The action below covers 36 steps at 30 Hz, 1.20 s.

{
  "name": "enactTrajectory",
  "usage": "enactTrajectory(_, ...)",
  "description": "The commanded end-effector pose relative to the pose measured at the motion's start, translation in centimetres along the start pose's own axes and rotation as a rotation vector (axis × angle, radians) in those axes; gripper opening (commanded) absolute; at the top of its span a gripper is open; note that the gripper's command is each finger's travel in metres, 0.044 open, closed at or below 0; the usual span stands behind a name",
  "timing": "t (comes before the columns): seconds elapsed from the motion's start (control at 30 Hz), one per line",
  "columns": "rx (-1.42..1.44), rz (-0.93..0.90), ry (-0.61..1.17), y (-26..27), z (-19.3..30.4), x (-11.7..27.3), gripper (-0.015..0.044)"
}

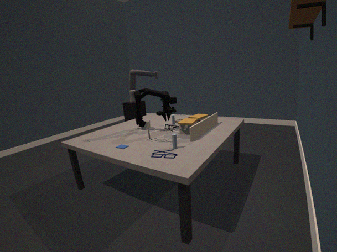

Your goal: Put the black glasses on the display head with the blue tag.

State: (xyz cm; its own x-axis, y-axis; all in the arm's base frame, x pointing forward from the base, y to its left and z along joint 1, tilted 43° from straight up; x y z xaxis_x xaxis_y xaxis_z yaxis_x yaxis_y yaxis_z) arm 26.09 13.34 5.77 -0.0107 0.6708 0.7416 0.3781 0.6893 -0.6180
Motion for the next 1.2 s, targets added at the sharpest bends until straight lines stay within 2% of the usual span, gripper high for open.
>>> enactTrajectory(0.0,-0.002,0.006,-0.003,0.0,0.0,0.0,0.012)
enactTrajectory(1.17,-0.002,0.007,-0.004,-0.5,-0.1,-5.2,0.012)
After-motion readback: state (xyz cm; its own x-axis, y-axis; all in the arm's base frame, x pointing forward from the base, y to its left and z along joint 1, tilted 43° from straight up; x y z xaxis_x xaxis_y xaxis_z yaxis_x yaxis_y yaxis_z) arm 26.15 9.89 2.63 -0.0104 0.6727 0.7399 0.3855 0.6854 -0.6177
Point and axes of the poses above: the point midway between the two fingers, 35 mm back from their tips, its own x axis back along the fingers, its own y axis across the jaws, z = x × y, the point moved 6 cm from there along x, back along the fingers, and after that the axes turned 3 degrees about x, right-handed, at the moved point
